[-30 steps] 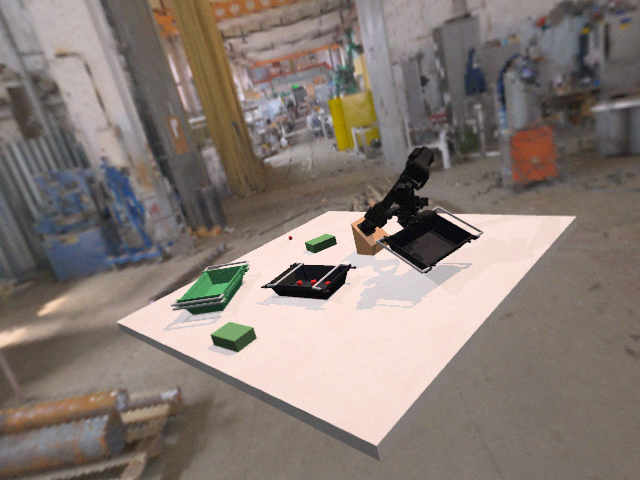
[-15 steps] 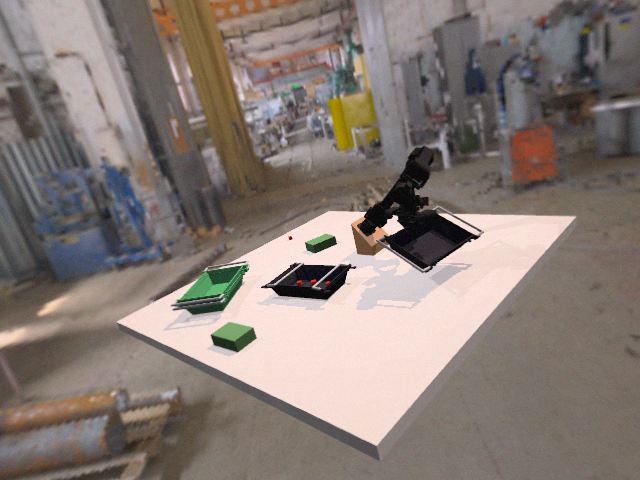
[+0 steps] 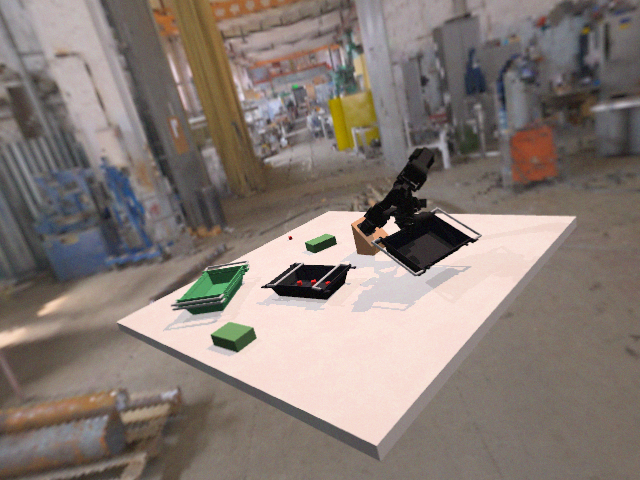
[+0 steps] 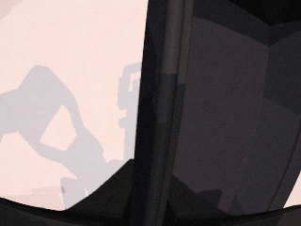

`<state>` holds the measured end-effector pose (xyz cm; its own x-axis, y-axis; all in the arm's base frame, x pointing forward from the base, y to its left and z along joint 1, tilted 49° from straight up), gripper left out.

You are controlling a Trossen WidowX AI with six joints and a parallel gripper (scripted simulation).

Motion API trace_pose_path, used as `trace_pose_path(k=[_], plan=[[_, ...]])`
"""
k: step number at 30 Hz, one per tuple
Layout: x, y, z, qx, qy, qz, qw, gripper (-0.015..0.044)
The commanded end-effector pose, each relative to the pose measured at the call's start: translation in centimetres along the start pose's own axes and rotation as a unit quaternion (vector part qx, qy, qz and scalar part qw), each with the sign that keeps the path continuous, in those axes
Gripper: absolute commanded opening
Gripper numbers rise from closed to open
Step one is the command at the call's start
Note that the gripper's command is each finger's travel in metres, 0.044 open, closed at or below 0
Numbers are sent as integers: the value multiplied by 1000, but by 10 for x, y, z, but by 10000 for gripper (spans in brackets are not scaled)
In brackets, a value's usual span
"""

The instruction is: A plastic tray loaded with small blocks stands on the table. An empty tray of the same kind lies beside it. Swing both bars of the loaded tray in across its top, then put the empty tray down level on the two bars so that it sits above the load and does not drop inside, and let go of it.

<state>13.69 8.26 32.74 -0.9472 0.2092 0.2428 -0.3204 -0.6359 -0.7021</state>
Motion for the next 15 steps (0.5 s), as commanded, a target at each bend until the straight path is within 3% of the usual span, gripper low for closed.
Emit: trace_pose_path(k=[1, 15], plan=[[-12, -4, 5, -3, 10, -21, 1000, 0], [-61, -1, 8, 13, 22, -107, 994, 0]])
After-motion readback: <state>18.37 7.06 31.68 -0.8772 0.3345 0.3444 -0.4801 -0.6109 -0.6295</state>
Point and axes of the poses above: the point midway between the two fingers, 35 mm back from their tips, its own z axis back along the fingers, its own y axis across the jaws, x = y × z, the point moved 9 cm from there along z, back along the fingers, and after that the axes turned 8 degrees about -z, right-handed, at the moved point
